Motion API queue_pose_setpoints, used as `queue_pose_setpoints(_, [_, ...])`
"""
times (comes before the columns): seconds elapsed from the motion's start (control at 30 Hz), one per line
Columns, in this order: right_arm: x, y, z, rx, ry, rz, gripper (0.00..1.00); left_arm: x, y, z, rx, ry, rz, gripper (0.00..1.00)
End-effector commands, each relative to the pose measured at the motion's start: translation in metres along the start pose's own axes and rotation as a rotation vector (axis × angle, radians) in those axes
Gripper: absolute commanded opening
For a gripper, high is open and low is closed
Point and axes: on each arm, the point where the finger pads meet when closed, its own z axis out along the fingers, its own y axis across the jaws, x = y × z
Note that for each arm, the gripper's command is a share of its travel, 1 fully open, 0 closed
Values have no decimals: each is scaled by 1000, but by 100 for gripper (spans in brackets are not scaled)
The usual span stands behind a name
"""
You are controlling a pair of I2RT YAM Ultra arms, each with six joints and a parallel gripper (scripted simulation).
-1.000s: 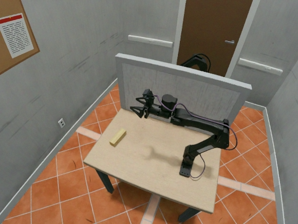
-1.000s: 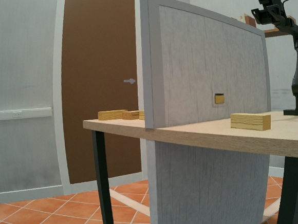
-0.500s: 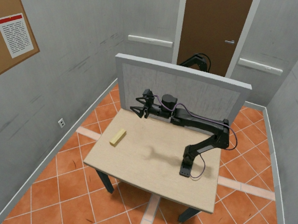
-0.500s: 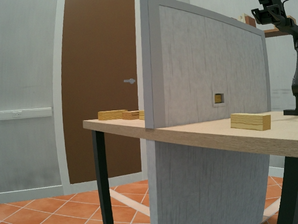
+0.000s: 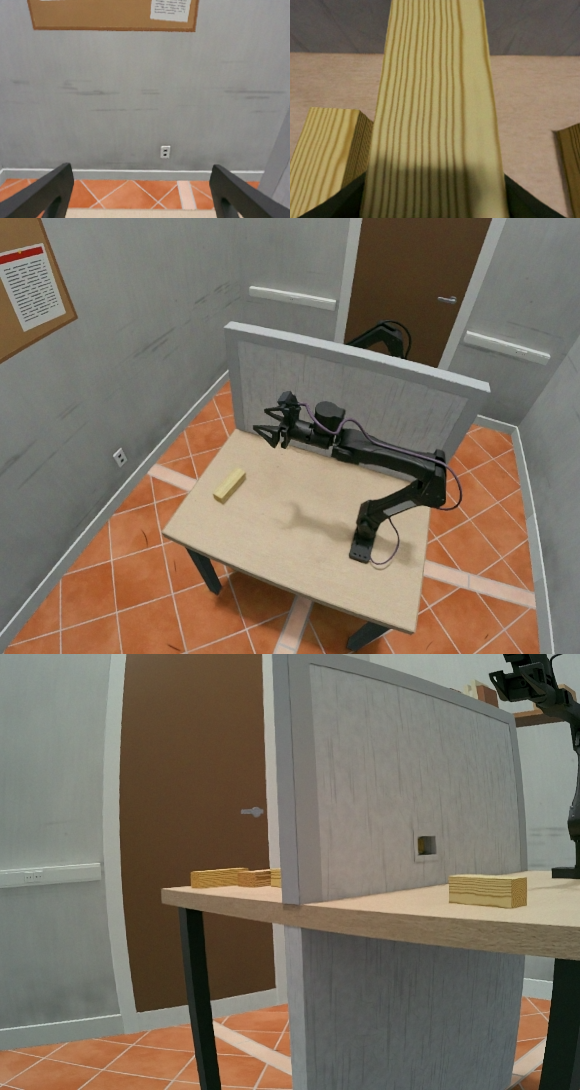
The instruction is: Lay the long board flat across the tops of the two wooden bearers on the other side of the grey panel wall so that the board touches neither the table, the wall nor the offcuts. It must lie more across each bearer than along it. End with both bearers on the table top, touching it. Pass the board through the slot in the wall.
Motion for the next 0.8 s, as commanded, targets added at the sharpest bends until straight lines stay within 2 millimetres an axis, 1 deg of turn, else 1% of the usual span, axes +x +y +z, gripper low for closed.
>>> queue_pose_setpoints(0.0, [-31,-16,-30,59,-81,-77,0,-39,-1,-7,-1,-92,-2,77])
queue_pose_setpoints(0.27, [-20,-15,-39,60,-72,-72,0,-39,-1,-7,-1,-92,-2,77])
queue_pose_setpoints(0.37, [-21,-17,-39,67,-74,-67,0,-39,-1,-7,-1,-92,-2,77])
queue_pose_setpoints(0.4, [-16,-15,-39,54,-69,-66,0,-39,-1,-7,-1,-92,-2,77])
queue_pose_setpoints(0.43, [-17,-15,-42,60,-68,-73,0,-39,-1,-7,-1,-92,-2,77])
queue_pose_setpoints(0.57, [-11,-16,-47,62,-61,-70,0,-39,-1,-7,-1,-92,-2,77])
queue_pose_setpoints(0.67, [-13,-19,-45,70,-65,-71,0,-39,-1,-7,-1,-92,-2,77])
queue_pose_setpoints(0.77, [-19,-20,-38,72,-67,-100,0,-39,-1,-7,-1,-92,-2,77])
